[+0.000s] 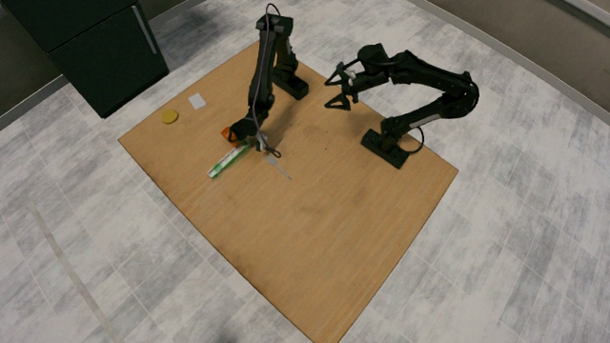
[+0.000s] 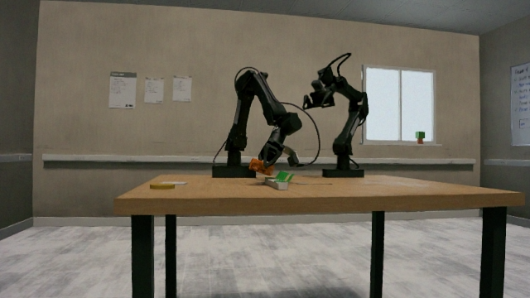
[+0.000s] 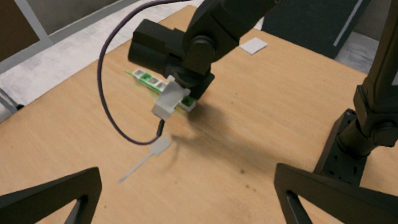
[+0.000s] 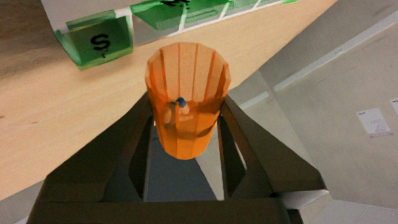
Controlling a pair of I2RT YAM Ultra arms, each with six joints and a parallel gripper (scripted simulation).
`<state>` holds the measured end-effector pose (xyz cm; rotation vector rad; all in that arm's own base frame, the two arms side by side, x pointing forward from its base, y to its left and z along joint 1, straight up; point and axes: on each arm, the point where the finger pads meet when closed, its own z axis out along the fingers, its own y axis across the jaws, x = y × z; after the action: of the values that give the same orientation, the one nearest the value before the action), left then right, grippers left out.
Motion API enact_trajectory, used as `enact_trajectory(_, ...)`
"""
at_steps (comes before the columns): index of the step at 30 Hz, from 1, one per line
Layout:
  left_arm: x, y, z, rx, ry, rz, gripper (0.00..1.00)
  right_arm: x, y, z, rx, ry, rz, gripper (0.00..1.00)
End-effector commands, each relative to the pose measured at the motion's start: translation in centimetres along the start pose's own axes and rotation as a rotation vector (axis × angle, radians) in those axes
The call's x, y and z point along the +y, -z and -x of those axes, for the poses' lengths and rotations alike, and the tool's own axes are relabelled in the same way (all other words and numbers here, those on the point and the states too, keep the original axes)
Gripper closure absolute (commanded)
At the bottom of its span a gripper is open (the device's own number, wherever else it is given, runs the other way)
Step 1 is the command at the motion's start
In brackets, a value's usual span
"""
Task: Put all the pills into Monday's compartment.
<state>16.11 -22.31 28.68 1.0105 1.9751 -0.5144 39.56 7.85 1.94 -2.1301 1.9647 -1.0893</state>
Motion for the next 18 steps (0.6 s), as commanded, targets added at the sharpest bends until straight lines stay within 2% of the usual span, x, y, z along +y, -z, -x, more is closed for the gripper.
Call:
enact_trajectory(1,-0.05,0.6,1.33,-0.036,0.002,-0.001,0.0,-0.54,0.13,-0.21,0.015,-0.01,-0.002,0.64)
enact_trajectory(18,-0.05,0.6,1.33,-0.036,0.002,-0.001,0.0,-0.58,0.36,-0.08,0.06,0.017,-0.008,0.64)
